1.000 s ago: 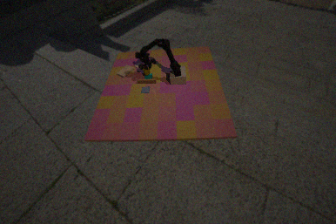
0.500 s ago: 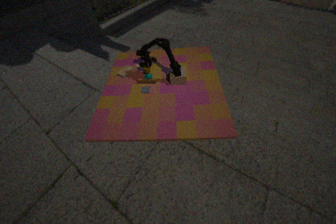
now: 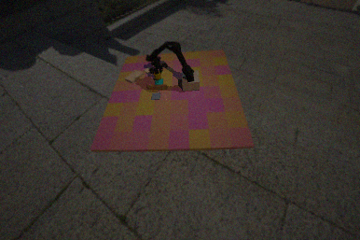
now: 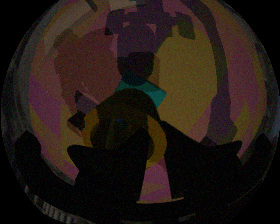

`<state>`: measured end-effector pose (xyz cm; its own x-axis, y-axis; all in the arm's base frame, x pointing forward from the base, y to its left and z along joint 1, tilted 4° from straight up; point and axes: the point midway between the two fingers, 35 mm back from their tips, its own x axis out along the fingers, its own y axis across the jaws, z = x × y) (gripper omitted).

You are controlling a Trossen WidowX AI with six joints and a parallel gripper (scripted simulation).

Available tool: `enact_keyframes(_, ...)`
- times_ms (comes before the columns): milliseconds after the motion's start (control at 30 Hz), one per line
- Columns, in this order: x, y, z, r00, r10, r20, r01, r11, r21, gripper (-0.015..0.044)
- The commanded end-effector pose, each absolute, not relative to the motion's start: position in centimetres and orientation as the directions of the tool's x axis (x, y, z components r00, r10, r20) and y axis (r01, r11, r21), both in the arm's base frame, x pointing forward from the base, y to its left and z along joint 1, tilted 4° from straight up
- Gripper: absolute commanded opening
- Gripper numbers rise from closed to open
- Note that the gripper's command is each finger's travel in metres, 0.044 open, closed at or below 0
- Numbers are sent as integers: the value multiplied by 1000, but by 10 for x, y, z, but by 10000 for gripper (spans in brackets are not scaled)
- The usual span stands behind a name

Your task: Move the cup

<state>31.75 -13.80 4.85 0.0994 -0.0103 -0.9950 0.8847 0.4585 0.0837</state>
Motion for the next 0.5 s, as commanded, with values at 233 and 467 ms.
enact_keyframes(233, 318, -138, 26, 94, -5, -996, 884, 461, 81, 0)
enact_keyframes(467, 319, -138, 13, 94, -5, -996, 884, 461, 81, 0)
